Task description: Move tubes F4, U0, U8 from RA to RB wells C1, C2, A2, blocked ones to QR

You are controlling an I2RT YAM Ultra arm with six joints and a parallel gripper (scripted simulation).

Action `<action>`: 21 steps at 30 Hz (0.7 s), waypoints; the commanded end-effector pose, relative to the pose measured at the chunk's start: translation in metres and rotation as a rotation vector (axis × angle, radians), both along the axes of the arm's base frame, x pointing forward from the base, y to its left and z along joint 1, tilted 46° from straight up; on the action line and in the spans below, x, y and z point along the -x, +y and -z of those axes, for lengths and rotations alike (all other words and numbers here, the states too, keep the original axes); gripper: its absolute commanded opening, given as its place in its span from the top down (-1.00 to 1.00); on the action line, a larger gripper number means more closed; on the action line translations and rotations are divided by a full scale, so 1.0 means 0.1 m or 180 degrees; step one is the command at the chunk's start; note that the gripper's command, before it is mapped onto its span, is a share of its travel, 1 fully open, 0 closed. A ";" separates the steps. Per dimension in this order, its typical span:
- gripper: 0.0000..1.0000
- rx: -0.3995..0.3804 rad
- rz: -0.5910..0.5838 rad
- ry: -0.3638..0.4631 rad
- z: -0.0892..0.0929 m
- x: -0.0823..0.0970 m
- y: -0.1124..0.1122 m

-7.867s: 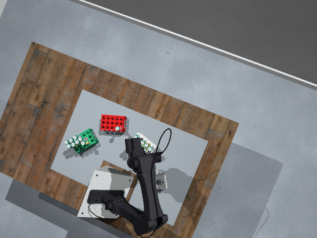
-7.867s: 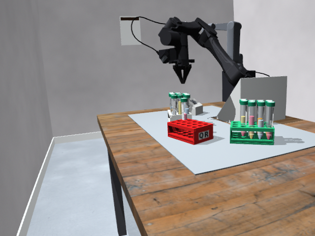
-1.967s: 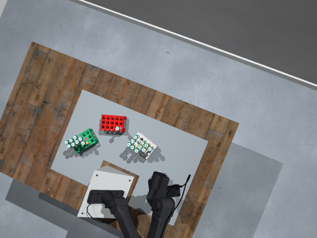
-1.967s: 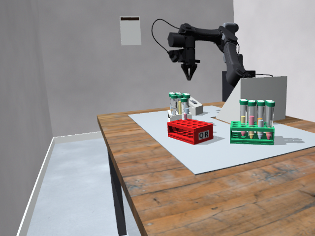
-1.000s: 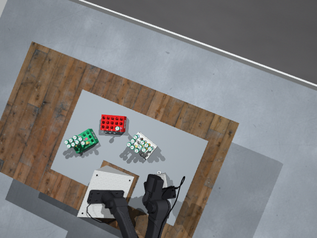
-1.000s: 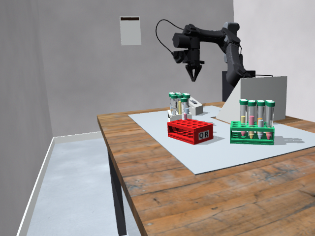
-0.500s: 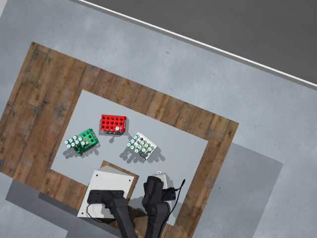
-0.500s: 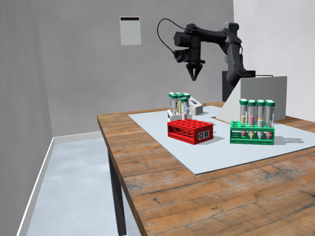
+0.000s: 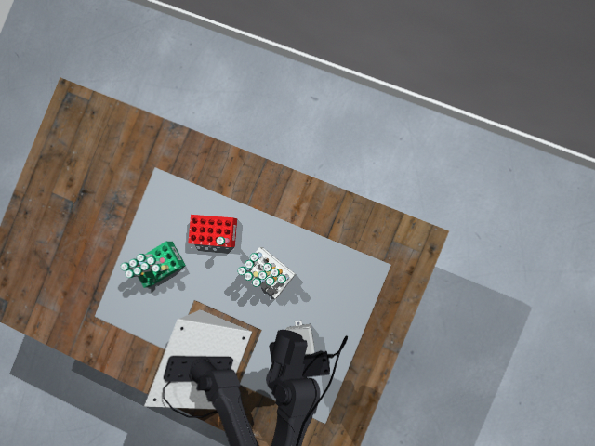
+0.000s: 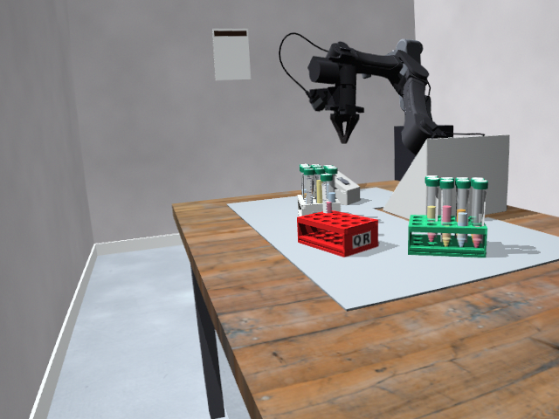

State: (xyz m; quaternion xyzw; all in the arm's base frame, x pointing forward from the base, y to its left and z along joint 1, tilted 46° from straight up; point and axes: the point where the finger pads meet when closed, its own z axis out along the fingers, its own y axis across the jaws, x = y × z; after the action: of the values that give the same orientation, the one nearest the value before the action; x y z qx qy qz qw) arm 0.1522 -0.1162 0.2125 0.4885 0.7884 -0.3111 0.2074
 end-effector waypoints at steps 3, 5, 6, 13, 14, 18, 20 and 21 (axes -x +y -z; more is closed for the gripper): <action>1.00 0.0123 0.0188 0.0235 0.00 0.03 0.05; 1.00 0.0123 0.0188 0.0235 0.00 0.03 0.05; 1.00 0.0123 0.0188 0.0235 0.00 0.03 0.05; 1.00 0.0123 0.0188 0.0235 0.00 0.03 0.05; 1.00 0.0123 0.0188 0.0235 0.00 0.03 0.05; 1.00 0.0123 0.0188 0.0235 0.00 0.03 0.05; 1.00 0.0123 0.0188 0.0235 0.03 0.03 0.02; 1.00 0.0149 0.0165 0.0191 0.00 -0.04 0.01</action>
State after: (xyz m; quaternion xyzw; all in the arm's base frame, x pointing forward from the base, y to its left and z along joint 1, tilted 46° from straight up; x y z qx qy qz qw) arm 0.1522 -0.1162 0.2124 0.4906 0.7870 -0.3109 0.2079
